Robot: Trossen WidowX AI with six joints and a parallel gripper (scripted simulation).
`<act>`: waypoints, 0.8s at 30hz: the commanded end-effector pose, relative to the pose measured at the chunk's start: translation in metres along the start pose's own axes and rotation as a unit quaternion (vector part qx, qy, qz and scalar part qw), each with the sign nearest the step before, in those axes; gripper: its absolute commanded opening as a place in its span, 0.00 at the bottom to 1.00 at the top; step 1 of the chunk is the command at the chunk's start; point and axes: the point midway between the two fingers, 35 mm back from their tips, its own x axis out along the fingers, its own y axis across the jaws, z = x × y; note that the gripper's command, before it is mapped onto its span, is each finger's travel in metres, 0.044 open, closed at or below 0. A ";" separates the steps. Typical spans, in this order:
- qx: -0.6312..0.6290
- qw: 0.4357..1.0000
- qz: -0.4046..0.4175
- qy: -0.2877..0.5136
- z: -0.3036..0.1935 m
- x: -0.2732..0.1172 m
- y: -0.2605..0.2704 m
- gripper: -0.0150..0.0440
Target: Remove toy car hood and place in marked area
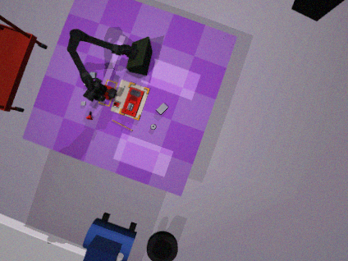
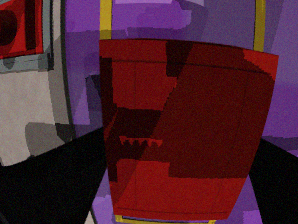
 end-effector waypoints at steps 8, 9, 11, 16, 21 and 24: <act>0.001 1.000 0.002 0.001 0.003 -0.029 0.001 1.00; 0.001 1.000 0.002 0.002 0.003 -0.038 0.002 1.00; 0.000 1.000 0.002 0.002 0.002 -0.058 0.001 1.00; 0.000 1.000 0.001 0.002 0.001 -0.074 0.001 1.00; 0.000 1.000 0.001 0.002 0.001 -0.074 0.001 1.00; 0.000 1.000 0.001 0.002 0.001 -0.074 0.001 1.00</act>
